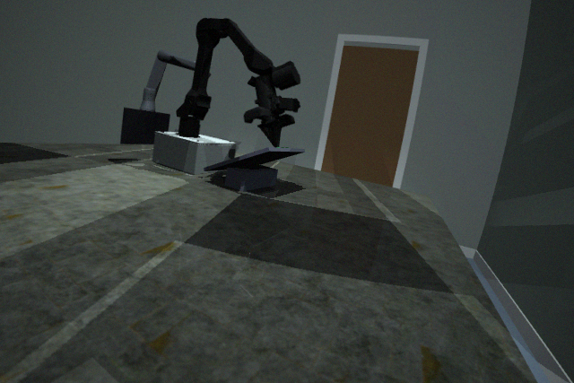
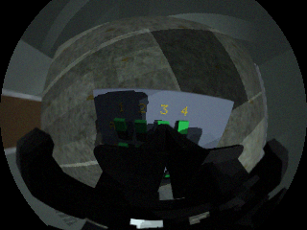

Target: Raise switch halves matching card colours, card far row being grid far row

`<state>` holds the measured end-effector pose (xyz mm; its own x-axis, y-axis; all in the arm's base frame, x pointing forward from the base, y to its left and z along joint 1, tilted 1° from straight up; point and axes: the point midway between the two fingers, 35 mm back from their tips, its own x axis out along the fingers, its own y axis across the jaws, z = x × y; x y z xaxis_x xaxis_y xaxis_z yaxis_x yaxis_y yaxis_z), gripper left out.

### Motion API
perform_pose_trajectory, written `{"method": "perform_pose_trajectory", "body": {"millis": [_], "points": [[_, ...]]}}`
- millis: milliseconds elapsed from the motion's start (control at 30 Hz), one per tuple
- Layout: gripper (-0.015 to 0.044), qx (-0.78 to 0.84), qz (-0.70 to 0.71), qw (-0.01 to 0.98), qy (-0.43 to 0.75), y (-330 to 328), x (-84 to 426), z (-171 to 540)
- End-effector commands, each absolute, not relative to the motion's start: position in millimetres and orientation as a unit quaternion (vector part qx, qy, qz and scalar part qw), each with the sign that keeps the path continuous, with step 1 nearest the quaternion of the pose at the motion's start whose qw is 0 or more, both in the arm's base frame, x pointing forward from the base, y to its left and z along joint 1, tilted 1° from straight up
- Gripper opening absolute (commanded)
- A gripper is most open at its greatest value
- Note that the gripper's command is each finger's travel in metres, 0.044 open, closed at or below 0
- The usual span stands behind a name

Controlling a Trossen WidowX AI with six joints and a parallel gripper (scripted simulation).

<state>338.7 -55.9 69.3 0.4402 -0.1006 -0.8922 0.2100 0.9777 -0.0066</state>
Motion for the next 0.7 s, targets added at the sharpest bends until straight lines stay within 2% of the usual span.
{"method": "perform_pose_trajectory", "body": {"millis": [0,667], "points": [[0.0000,0.052,-0.090,0.846,0.523,-55.7,338.2,66.4],[0.0000,0.052,-0.090,0.846,0.523,-55.9,339.5,64.1]]}}
